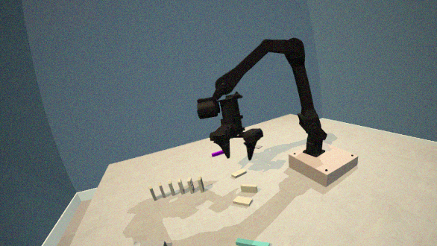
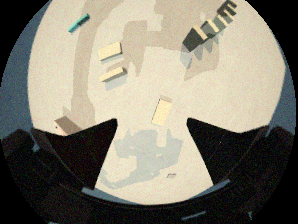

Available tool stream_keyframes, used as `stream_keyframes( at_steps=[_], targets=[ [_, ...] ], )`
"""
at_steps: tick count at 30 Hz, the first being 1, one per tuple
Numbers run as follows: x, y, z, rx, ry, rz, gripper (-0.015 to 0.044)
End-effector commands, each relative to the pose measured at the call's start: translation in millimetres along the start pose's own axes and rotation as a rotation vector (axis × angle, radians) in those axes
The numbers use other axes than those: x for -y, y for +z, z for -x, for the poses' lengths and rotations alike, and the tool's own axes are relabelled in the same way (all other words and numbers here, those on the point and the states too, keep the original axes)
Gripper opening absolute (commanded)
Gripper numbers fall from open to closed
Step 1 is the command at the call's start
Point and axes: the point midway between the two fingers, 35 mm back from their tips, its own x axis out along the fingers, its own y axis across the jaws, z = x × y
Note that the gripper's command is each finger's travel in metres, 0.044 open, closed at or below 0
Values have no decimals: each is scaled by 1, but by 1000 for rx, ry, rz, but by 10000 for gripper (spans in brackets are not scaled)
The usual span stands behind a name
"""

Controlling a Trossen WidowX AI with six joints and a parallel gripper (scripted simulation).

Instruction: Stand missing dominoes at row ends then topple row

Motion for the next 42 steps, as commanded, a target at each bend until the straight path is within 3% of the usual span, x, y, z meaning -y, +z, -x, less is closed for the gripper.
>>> stream_keyframes(
  at_steps=[1,12,19,39,42],
  targets=[
    [19,12,9,-58,-90,-308,440],
    [19,12,7,-58,-90,-308,440],
    [24,7,-54,-58,-90,-308,440],
    [25,6,-71,-58,-90,-308,440],
    [25,6,-71,-58,-90,-308,361]
  ],
)
